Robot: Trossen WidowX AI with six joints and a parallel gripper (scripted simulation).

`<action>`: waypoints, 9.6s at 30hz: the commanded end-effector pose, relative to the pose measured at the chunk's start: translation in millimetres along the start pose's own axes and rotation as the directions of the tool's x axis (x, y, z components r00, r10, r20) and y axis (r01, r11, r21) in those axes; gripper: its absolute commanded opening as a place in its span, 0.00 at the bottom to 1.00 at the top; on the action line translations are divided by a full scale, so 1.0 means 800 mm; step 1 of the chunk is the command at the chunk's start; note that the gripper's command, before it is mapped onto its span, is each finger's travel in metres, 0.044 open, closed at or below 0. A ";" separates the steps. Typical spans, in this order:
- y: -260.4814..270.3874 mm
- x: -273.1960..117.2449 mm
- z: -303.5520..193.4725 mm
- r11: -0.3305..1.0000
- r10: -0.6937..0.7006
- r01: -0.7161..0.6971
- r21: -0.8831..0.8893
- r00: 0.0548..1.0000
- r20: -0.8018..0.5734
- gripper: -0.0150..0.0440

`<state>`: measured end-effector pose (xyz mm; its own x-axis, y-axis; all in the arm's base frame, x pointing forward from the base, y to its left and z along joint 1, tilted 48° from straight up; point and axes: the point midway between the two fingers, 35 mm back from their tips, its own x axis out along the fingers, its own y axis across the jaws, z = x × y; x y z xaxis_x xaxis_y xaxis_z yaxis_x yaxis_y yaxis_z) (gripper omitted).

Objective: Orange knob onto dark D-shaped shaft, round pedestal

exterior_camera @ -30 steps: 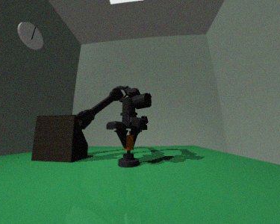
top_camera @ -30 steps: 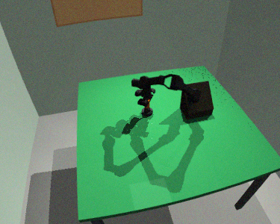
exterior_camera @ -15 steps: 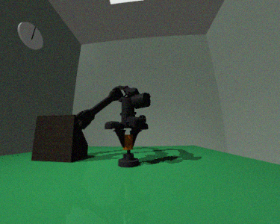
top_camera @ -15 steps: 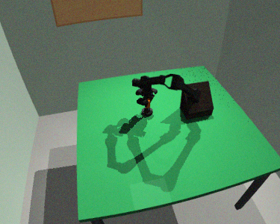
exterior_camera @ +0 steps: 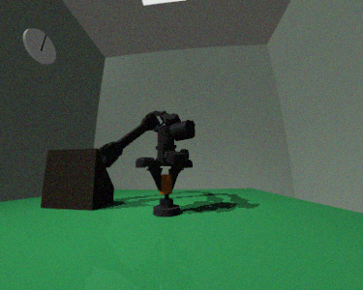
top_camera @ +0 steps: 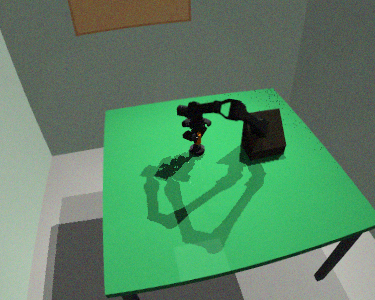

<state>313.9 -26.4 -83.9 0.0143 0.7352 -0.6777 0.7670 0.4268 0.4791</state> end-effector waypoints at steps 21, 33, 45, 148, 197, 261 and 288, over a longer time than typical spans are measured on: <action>-0.001 0.003 -0.001 1.000 -0.002 0.002 0.005 1.000 0.002 0.25; 0.000 -0.003 0.000 1.000 -0.002 0.002 0.005 1.000 0.002 0.25; 0.002 0.000 0.003 0.977 -0.001 0.001 0.213 1.000 0.002 0.25; 0.003 -0.002 0.003 0.806 -0.002 0.000 0.592 1.000 0.002 0.25; 0.002 0.001 0.002 0.496 -0.002 -0.001 0.869 1.000 0.002 0.25; 0.002 -0.001 0.001 0.110 -0.002 -0.002 0.994 1.000 0.002 0.25; 0.002 0.014 0.001 0.105 -0.001 -0.001 0.994 1.000 0.002 0.25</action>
<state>316.2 -20.1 -90.1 0.0124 0.7315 -0.6817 0.7223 -0.4780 -0.4998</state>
